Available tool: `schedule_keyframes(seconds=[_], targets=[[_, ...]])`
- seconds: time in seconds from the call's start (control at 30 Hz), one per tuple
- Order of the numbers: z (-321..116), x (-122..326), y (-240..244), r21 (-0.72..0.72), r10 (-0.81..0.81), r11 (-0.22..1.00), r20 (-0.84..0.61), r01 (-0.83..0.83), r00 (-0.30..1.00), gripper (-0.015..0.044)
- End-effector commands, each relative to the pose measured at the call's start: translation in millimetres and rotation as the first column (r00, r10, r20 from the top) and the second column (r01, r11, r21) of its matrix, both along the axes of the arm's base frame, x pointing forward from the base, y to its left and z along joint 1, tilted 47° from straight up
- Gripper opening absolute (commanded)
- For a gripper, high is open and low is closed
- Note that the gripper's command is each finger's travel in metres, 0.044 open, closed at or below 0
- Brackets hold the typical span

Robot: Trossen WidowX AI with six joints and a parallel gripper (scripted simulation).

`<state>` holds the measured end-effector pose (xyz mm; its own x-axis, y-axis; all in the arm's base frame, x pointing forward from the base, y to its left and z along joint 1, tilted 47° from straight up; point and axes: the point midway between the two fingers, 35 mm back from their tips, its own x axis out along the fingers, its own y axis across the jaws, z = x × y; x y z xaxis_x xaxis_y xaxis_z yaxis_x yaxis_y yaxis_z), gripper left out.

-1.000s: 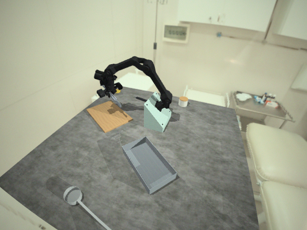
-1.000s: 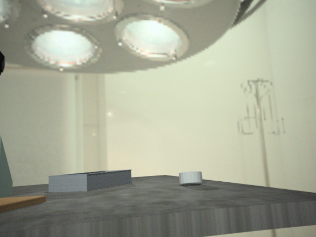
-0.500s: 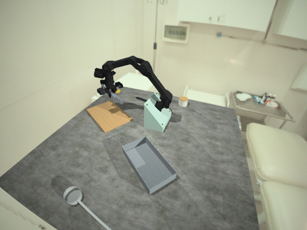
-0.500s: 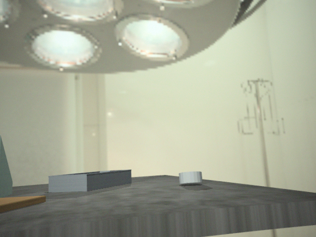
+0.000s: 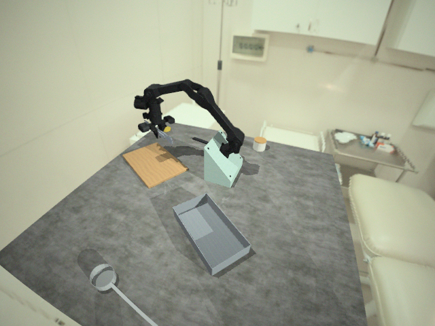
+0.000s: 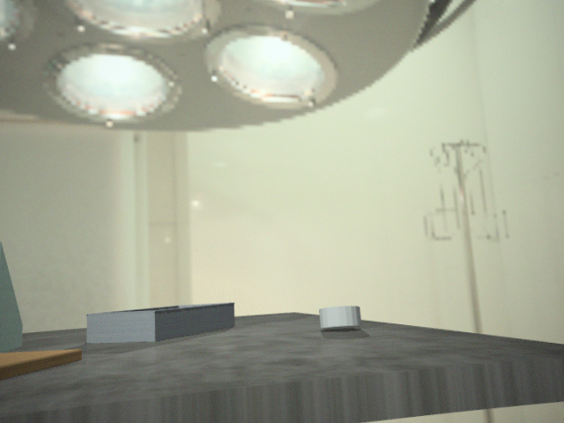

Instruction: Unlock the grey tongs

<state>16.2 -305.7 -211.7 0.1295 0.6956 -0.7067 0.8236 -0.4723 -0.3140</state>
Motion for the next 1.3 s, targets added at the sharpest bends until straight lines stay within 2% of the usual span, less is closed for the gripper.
schedule_keyframes(seconds=[0.0, 1.27], targets=[[-2, 1, 1, 0.001, -0.002, 1.0, 0.007, 0.002, 1.0, -0.015], [-49, 11, 42, -0.03, -0.005, 1.0, 0.0, 0.005, 1.0, -0.015]])
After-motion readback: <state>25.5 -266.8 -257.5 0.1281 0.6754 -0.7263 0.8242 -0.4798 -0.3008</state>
